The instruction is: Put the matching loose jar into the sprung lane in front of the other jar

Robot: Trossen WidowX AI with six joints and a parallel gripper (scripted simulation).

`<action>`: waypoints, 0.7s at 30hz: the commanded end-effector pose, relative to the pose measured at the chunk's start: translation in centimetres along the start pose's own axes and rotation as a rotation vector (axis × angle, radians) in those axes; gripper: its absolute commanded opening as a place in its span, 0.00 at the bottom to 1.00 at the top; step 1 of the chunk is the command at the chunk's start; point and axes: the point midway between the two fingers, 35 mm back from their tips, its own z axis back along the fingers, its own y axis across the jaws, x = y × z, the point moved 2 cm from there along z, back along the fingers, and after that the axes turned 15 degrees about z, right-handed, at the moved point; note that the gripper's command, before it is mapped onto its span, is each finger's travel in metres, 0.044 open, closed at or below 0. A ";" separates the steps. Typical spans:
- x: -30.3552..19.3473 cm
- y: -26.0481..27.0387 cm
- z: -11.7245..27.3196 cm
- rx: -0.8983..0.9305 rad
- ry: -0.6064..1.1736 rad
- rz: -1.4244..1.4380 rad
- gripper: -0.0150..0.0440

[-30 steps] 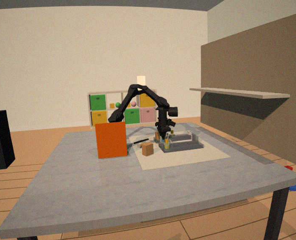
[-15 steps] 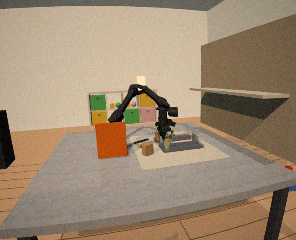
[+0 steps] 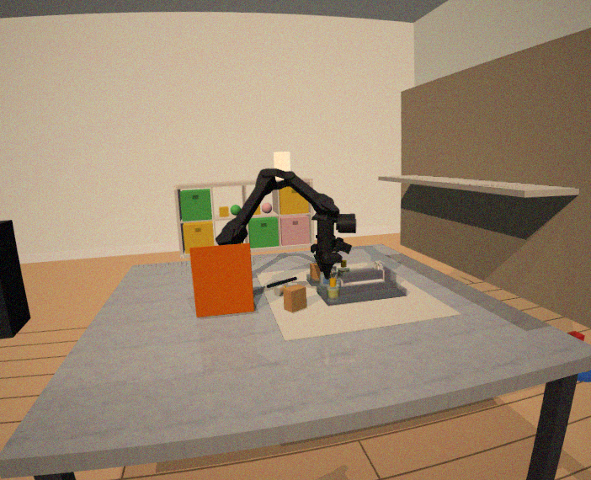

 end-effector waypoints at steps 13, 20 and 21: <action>0.9 -0.1 0.3 -0.003 -0.022 0.011 0.25; 0.9 -0.1 0.1 -0.003 -0.022 0.011 0.25; 0.9 -0.1 0.1 -0.003 -0.022 0.011 0.25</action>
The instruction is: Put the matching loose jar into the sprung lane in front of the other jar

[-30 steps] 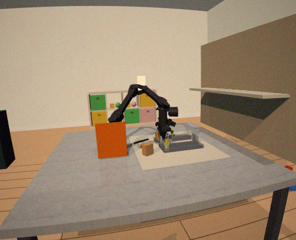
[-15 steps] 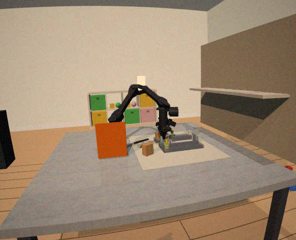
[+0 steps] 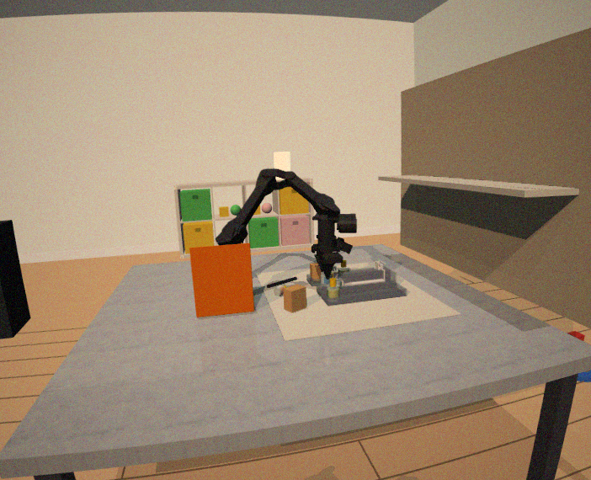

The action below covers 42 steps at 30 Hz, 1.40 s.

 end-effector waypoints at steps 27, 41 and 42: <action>0.7 -0.1 -0.7 -0.002 -0.021 0.012 0.25; 0.7 0.0 -1.1 -0.002 -0.021 0.012 0.25; 0.6 0.0 -1.1 -0.002 -0.021 0.012 0.25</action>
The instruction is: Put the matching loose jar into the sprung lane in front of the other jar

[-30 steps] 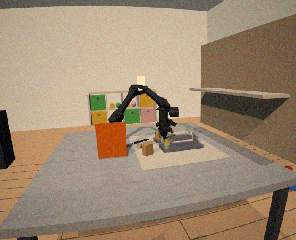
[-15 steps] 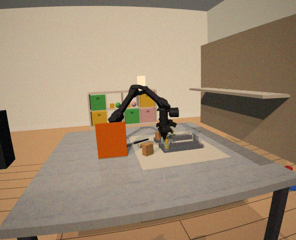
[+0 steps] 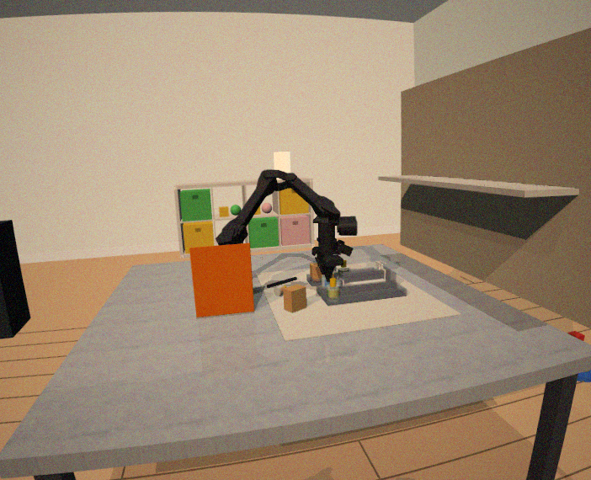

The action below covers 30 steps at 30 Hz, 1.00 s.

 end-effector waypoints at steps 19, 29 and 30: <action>0.4 0.1 -0.7 0.004 -0.017 0.012 0.25; 0.4 0.2 -1.0 0.004 -0.017 0.012 0.25; 0.4 0.2 -1.0 0.004 -0.017 0.012 0.25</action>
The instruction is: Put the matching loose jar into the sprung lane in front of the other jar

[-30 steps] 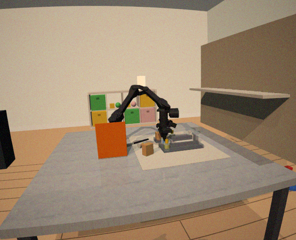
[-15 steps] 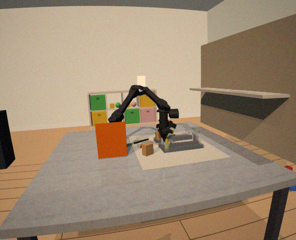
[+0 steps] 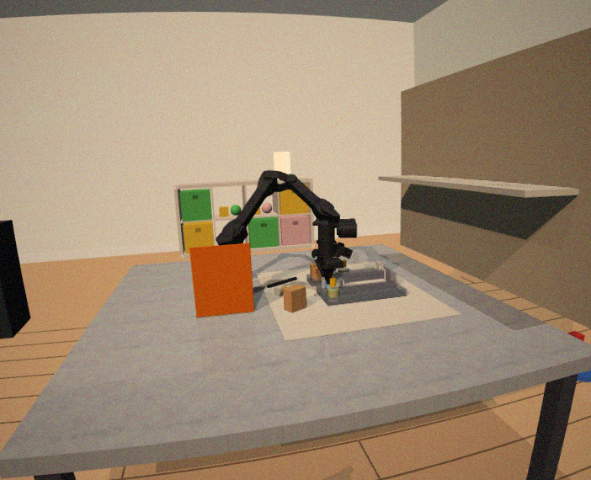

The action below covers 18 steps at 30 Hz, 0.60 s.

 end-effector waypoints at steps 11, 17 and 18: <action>0.4 0.2 -0.4 0.006 -0.014 0.010 0.25; 0.4 0.2 -0.6 0.006 -0.015 0.010 0.25; 0.4 0.2 -0.7 0.006 -0.015 0.010 0.25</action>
